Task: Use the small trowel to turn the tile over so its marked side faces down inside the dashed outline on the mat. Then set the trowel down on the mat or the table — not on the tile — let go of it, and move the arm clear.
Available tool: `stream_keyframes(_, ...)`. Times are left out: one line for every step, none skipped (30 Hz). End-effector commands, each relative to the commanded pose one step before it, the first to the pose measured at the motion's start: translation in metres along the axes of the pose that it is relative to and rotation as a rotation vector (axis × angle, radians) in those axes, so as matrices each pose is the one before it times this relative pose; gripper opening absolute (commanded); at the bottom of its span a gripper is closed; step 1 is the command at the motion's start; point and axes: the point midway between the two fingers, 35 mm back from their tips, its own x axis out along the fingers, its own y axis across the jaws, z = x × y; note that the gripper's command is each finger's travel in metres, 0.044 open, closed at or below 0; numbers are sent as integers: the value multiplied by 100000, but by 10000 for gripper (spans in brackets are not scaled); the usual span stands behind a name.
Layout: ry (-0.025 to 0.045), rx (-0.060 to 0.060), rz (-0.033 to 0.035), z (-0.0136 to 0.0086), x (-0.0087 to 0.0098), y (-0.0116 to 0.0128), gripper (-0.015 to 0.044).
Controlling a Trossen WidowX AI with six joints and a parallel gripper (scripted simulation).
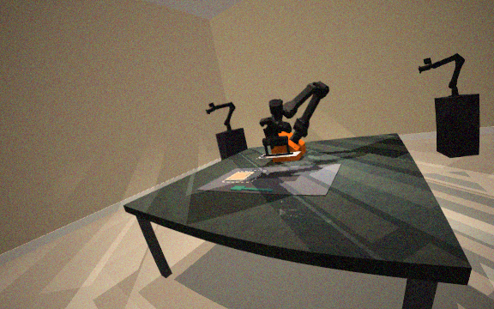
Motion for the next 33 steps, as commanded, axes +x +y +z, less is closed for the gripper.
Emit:
stream_keyframes(303,-7,-851,114,-133,-220,0)
stream_keyframes(0,0,0,0,0,0,0)
stream_keyframes(0,0,0,0,0,0,0)
stream_keyframes(0,0,0,0,0,0,0)
stream_keyframes(0,0,0,0,0,0,0)
stream_keyframes(0,0,0,0,0,0,0)
stream_keyframes(0,0,0,0,0,0,0)
stream_keyframes(0,0,0,0,0,0,0)
stream_keyframes(0,0,0,0,0,0,0)
stream_keyframes(0,0,0,0,0,0,0)
stream_keyframes(0,0,0,0,0,0,0)
stream_keyframes(0,0,0,0,0,0,0)
stream_keyframes(0,0,0,0,0,0,0)
stream_keyframes(0,0,0,0,0,0,0)
stream_keyframes(0,0,0,0,0,0,0)
stream_keyframes(0,0,0,0,0,0,0)
stream_keyframes(0,0,0,0,0,0,0)
stream_keyframes(0,0,0,0,0,0,0)
stream_keyframes(0,0,0,0,0,0,0)
stream_keyframes(0,0,0,0,0,0,0)
stream_keyframes(0,0,0,0,0,0,0)
stream_keyframes(0,0,0,0,0,0,0)
stream_keyframes(38,17,16,-38,13,-27,0)
stream_keyframes(115,51,49,-114,40,-80,0)
stream_keyframes(190,86,81,-191,67,-133,0)
stream_keyframes(264,122,113,-270,93,-185,0)
stream_keyframes(334,160,145,-351,119,-234,0)
stream_keyframes(400,199,176,-436,144,-281,0)
stream_keyframes(425,221,190,-482,155,-299,0)
stream_keyframes(419,228,190,-495,155,-295,0)
stream_keyframes(409,233,188,-503,153,-287,0)
stream_keyframes(399,238,186,-512,152,-280,0)
stream_keyframes(386,241,182,-515,149,-271,0)
